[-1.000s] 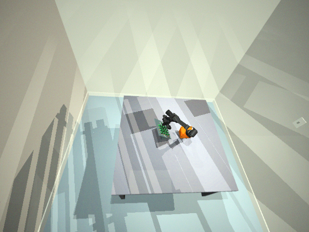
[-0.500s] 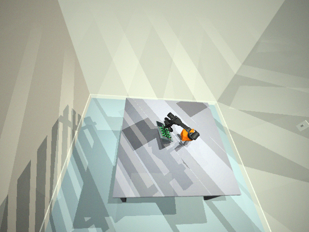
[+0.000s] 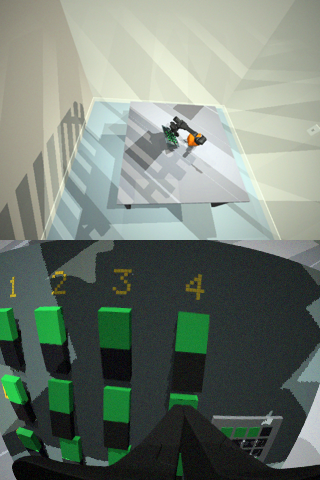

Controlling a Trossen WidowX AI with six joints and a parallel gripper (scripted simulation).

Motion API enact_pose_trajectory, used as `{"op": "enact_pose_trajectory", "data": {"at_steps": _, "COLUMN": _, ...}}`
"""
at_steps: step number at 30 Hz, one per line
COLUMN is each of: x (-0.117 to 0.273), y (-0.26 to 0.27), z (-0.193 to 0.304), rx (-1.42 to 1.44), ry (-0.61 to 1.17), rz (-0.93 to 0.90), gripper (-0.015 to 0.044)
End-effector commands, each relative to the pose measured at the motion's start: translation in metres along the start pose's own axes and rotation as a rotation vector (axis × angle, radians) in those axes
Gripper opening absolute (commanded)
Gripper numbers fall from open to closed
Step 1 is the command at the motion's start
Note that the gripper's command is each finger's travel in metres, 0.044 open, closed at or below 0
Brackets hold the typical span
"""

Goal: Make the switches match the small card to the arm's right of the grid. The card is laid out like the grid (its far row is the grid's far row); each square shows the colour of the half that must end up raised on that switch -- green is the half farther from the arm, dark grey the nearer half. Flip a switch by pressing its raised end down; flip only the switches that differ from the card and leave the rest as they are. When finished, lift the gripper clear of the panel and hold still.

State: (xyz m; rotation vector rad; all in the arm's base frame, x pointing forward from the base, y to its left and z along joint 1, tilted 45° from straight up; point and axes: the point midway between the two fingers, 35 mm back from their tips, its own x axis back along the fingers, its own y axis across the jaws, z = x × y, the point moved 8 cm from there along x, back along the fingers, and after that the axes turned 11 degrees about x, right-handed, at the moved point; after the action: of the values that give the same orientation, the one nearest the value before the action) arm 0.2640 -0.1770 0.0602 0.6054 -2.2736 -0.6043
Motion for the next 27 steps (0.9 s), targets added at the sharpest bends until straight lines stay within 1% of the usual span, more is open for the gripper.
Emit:
{"op": "enact_pose_trajectory", "data": {"at_steps": 1, "x": -0.001, "y": 0.000, "z": 0.000, "rx": -0.002, "ry": 0.001, "rz": 0.002, "gripper": 0.0000}}
{"op": "enact_pose_trajectory", "data": {"at_steps": 3, "x": -0.001, "y": 0.000, "z": 0.000, "rx": -0.002, "ry": 0.001, "rz": 0.002, "gripper": 0.0000}}
{"op": "enact_pose_trajectory", "data": {"at_steps": 5, "x": 0.008, "y": -0.001, "z": 0.001, "rx": 0.000, "ry": 0.000, "rz": 0.003, "gripper": 0.0000}}
{"op": "enact_pose_trajectory", "data": {"at_steps": 8, "x": 0.045, "y": -0.002, "z": 0.004, "rx": -0.003, "ry": -0.011, "rz": 0.010, "gripper": 0.0000}}
{"op": "enact_pose_trajectory", "data": {"at_steps": 10, "x": 0.062, "y": 0.000, "z": 0.005, "rx": -0.003, "ry": -0.019, "rz": 0.010, "gripper": 0.0000}}
{"op": "enact_pose_trajectory", "data": {"at_steps": 15, "x": 0.065, "y": 0.008, "z": 0.009, "rx": -0.004, "ry": -0.020, "rz": 0.010, "gripper": 0.0000}}
{"op": "enact_pose_trajectory", "data": {"at_steps": 20, "x": 0.064, "y": 0.061, "z": 0.039, "rx": -0.008, "ry": -0.019, "rz": 0.008, "gripper": 0.0000}}
{"op": "enact_pose_trajectory", "data": {"at_steps": 22, "x": 0.062, "y": 0.075, "z": 0.049, "rx": -0.009, "ry": -0.019, "rz": 0.007, "gripper": 0.0000}}
{"op": "enact_pose_trajectory", "data": {"at_steps": 27, "x": 0.056, "y": 0.076, "z": 0.050, "rx": -0.009, "ry": -0.022, "rz": 0.010, "gripper": 0.0000}}
